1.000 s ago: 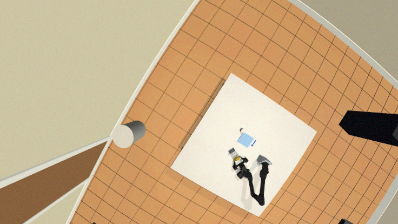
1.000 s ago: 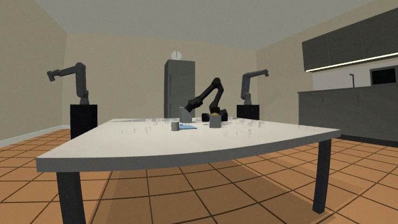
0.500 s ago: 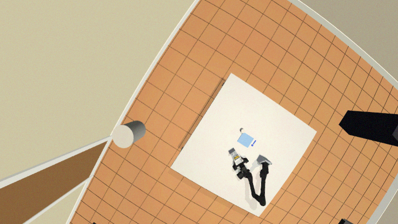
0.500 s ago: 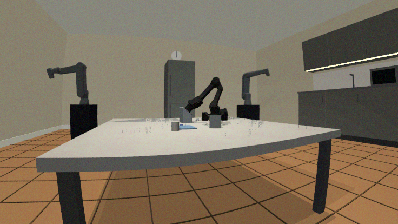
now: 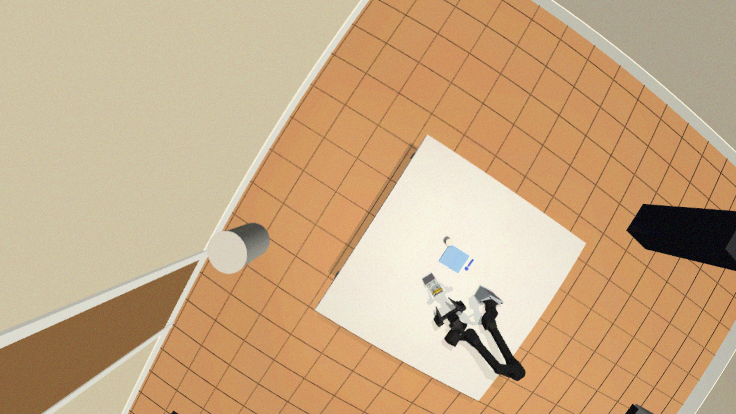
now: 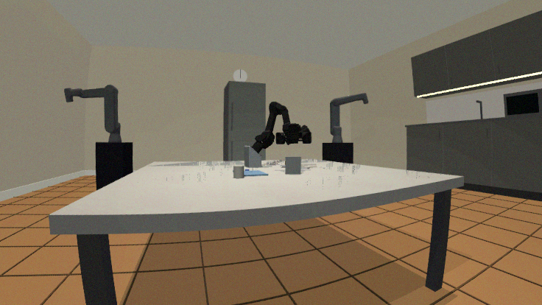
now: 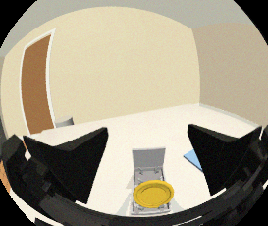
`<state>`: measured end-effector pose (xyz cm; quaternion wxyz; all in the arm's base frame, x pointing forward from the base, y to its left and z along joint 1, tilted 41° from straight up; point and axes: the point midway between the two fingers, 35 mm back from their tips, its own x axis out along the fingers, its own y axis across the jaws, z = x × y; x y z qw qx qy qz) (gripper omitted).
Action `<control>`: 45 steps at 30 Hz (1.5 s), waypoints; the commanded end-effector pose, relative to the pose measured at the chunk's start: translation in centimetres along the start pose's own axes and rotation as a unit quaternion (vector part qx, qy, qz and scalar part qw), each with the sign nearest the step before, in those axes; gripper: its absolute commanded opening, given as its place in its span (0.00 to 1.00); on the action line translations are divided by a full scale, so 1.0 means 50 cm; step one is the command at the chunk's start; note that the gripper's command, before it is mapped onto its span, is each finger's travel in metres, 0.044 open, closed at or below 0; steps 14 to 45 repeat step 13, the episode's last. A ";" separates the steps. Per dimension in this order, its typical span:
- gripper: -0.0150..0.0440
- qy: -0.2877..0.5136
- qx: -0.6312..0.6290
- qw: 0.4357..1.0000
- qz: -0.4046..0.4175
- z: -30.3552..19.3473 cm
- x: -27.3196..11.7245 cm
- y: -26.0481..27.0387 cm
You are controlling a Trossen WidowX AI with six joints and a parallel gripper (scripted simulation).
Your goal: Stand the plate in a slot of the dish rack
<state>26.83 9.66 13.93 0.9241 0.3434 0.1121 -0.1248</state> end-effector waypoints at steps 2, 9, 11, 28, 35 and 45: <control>0.93 0.011 -0.029 0.999 -0.009 0.004 0.008 -0.006; 0.93 0.050 -0.122 0.989 -0.060 0.005 0.047 -0.032; 0.93 0.065 -0.149 0.984 -0.075 0.005 0.058 -0.041; 0.93 0.081 -0.175 0.977 -0.089 0.006 0.068 -0.051; 0.93 0.081 -0.175 0.977 -0.089 0.006 0.068 -0.051; 0.93 0.081 -0.175 0.977 -0.089 0.006 0.068 -0.051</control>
